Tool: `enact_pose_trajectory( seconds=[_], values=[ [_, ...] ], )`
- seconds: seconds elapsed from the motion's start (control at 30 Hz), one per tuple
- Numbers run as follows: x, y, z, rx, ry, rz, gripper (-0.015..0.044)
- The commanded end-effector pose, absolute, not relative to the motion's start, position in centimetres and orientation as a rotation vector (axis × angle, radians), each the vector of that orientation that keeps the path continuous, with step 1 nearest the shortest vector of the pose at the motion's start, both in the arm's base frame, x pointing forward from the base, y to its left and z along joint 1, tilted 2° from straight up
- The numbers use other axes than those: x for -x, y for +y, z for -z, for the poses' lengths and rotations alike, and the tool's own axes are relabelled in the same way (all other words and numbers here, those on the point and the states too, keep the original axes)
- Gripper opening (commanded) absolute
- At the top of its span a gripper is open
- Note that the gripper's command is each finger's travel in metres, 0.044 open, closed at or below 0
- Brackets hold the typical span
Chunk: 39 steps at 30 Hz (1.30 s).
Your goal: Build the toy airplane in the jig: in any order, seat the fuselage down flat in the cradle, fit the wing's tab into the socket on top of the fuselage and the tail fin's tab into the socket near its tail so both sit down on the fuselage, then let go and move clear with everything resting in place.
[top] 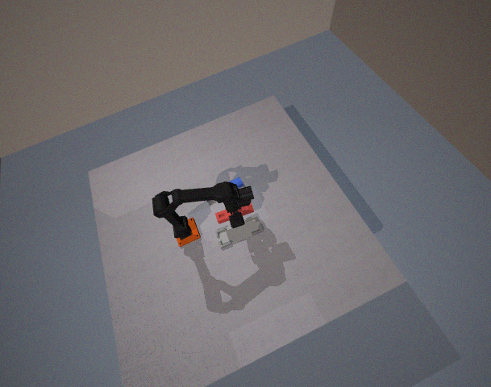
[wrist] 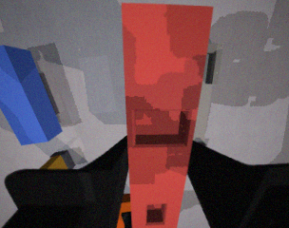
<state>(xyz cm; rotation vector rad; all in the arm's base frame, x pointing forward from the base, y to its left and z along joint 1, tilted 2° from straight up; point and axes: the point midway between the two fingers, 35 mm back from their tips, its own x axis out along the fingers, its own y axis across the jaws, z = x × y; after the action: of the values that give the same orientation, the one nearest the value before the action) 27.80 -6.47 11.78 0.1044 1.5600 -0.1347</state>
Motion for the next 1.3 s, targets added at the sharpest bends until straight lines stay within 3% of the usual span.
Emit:
enact_pose_trajectory(
  seconds=[0.0,0.7,0.97,1.27],
  values=[
    [-27.6,-7.6,-11.3,-0.094,1.560,0.132,0.0000],
    [-25.7,-13.2,-8.8,-0.064,1.564,0.111,0.0000],
    [-25.7,-13.2,-8.8,-0.064,1.564,0.111,0.0196],
    [-25.7,-13.2,-8.8,-0.064,1.564,0.111,0.0196]
  ],
)
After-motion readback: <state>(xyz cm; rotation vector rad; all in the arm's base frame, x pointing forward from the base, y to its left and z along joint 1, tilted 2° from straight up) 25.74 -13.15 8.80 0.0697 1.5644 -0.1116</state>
